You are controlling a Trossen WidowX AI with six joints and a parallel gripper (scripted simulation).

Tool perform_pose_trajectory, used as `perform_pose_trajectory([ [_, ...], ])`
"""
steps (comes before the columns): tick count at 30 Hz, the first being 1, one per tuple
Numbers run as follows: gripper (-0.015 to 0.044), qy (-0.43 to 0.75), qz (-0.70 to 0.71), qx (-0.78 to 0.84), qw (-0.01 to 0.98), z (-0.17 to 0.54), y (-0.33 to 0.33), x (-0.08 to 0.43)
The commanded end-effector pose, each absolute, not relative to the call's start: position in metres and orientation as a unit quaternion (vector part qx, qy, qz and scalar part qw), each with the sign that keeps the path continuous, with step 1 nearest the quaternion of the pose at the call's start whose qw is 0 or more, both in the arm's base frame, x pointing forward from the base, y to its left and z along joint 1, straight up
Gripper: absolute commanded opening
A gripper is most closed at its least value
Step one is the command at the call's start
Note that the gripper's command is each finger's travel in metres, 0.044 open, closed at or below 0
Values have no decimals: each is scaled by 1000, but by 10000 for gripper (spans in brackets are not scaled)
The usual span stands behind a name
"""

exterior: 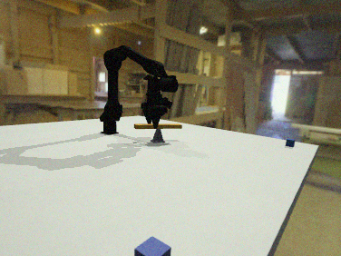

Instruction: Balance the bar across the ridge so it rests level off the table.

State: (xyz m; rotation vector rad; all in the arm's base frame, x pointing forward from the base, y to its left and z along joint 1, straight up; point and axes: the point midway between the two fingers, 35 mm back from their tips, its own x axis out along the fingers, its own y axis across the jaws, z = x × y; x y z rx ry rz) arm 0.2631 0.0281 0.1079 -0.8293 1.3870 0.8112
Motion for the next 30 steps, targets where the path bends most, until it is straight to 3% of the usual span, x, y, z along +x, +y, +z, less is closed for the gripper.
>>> perform_pose_trajectory([
  [1,440,603,352,-361,618,108,28,263],
  [12,440,603,353,-360,618,206,28,261],
  [30,440,603,353,-360,618,208,28,261],
])
